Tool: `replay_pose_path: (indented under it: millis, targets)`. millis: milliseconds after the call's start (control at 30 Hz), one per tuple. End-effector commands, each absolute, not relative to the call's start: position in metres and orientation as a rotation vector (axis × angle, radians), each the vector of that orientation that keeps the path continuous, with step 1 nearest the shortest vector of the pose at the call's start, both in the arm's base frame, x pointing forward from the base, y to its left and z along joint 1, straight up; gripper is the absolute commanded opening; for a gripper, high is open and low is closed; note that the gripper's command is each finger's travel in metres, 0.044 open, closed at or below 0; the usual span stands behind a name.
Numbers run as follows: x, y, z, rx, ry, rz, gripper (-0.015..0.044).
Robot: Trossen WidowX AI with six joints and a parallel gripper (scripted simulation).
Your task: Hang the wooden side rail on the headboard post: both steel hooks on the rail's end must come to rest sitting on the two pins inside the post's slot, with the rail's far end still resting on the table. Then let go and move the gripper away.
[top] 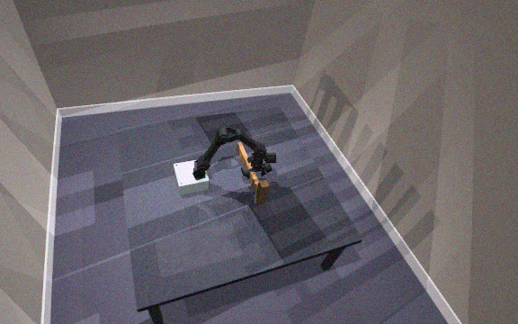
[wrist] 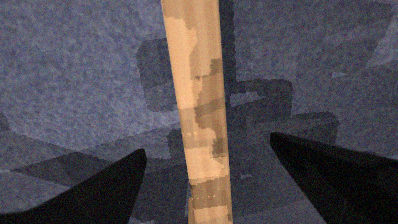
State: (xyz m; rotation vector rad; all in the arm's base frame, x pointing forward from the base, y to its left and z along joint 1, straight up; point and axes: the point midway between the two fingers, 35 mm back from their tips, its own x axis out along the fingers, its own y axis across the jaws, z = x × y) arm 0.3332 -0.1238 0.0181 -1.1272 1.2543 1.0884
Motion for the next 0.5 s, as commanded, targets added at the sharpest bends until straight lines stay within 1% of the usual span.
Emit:
replay_pose_path:
  millis: [0,467]
  targets:
    - [0.3324,-0.1182,0.0181,-1.122,1.257,1.084,0.044]
    - [0.3336,-0.1218,0.0183,-1.128,1.254,1.09,0.044]
